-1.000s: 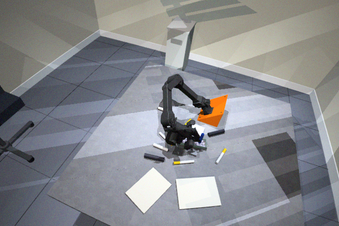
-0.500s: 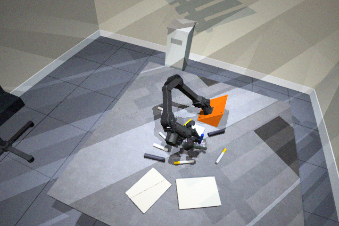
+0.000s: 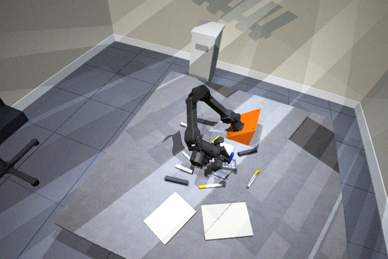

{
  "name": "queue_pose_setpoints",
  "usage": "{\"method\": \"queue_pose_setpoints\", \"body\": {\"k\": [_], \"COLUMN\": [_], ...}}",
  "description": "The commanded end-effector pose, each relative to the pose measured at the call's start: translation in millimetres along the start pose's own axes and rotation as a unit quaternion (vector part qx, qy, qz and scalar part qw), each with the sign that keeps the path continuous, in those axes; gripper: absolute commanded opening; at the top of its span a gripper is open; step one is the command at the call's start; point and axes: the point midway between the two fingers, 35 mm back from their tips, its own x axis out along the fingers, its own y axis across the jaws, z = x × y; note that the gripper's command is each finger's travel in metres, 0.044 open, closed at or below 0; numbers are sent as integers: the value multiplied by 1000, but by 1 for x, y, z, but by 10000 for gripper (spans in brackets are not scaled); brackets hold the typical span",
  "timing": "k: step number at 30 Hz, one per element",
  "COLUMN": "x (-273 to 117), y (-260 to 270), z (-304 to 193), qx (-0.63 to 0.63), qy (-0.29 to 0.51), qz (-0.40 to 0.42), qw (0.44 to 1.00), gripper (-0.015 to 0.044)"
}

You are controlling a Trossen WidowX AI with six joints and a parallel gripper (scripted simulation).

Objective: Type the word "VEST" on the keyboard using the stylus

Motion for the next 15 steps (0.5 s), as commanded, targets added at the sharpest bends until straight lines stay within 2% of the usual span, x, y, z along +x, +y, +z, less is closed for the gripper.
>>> {"method": "queue_pose_setpoints", "body": {"k": [1,8,13,15], "x": [-11,-13,-13,-12], "y": [2,0,0,0], "z": [-17,-24,-24,-25], "qx": [-4,-6,-6,-6], "qy": [-1,-2,-2,-2], "qz": [5,2,2,2], "qw": [1000,1000,1000,1000], "gripper": [81,85,51,0]}}
